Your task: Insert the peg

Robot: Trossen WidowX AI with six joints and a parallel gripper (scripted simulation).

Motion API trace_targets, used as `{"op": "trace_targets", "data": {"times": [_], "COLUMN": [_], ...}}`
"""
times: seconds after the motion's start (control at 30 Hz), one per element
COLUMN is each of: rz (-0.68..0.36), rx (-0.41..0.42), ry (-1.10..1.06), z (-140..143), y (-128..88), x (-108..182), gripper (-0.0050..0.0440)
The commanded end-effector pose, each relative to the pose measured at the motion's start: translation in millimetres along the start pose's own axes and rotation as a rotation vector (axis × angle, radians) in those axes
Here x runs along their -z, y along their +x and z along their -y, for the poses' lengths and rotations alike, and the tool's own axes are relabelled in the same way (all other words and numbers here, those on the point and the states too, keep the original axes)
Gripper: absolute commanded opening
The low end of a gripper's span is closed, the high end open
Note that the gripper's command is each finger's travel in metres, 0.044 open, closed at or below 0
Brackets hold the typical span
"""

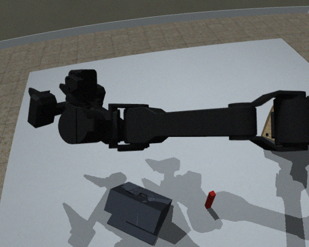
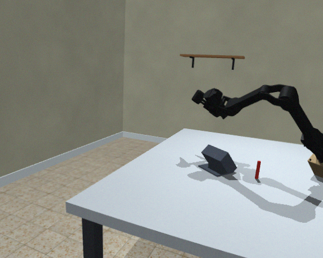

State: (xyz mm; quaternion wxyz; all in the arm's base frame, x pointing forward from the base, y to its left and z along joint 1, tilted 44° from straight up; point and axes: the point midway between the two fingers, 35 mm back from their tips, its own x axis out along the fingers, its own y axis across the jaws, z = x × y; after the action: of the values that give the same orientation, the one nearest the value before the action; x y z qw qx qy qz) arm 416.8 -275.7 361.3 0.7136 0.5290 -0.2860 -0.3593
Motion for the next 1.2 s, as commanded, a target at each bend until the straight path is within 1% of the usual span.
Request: {"op": "trace_targets", "data": {"times": [0.0, 0.53, 0.6, 0.67, 0.83, 1.03, 1.1, 1.17], "rz": [0.008, 0.008, 0.005, -0.003, -0.051, -0.153, -0.153, -0.192], "rx": [-0.021, -0.021, -0.020, -0.018, -0.002, 0.036, 0.036, 0.053], "ry": [0.013, 0.013, 0.014, 0.015, 0.022, 0.036, 0.036, 0.041], "z": [-11, -11, -11, -11, -12, -13, -13, -12], "y": [-3, -3, -4, -6, -16, -40, -40, -51], "x": [-6, -6, -6, -4, 6, 26, 26, 33], "gripper": [0.0400, 0.0400, 0.0440, 0.0440, 0.0440, 0.0440, 0.0440, 0.0440]}}
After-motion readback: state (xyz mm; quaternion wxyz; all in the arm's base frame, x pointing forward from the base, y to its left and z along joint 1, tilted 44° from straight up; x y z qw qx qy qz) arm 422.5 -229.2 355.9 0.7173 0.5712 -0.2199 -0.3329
